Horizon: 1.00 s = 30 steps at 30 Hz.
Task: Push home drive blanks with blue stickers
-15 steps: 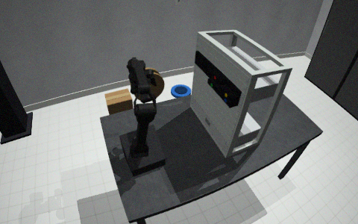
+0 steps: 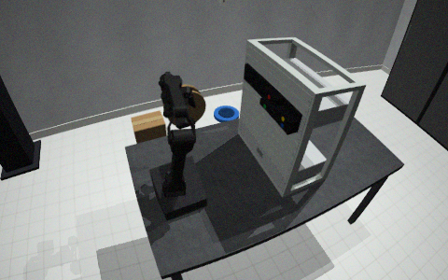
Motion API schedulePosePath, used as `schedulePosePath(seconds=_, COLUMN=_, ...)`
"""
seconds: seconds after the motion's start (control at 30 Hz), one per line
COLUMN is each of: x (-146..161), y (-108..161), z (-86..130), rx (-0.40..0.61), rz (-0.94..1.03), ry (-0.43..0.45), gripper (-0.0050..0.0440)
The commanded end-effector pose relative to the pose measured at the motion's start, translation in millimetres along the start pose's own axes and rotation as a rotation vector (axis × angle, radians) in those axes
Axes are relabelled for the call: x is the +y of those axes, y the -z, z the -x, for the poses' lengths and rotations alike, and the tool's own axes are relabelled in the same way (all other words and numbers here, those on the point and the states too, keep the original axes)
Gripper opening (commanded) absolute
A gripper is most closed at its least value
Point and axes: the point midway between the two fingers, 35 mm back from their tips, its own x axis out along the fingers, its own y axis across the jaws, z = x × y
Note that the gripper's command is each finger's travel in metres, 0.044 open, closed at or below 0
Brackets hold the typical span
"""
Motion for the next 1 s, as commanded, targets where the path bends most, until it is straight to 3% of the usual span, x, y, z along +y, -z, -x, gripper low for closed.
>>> schedulePosePath(seconds=0.0, x=-1.7, y=3.2, z=3.8, rx=-0.003, rz=-0.013, ry=0.013, gripper=0.0400)
schedulePosePath(seconds=0.03, x=-1.7, y=3.2, z=3.8, rx=-0.003, rz=-0.013, ry=0.013, gripper=0.0400)
schedulePosePath(seconds=0.07, x=-1.7, y=3.2, z=3.8, rx=-0.003, rz=-0.013, ry=0.013, gripper=0.0440)
schedulePosePath(seconds=0.73, x=-1.9, y=3.4, z=3.7, rx=-0.003, rz=-0.014, ry=0.016, gripper=0.0440)
schedulePosePath(seconds=0.97, x=-5.1, y=6.5, z=3.2, rx=-0.002, rz=-0.029, ry=0.055, gripper=0.0440)
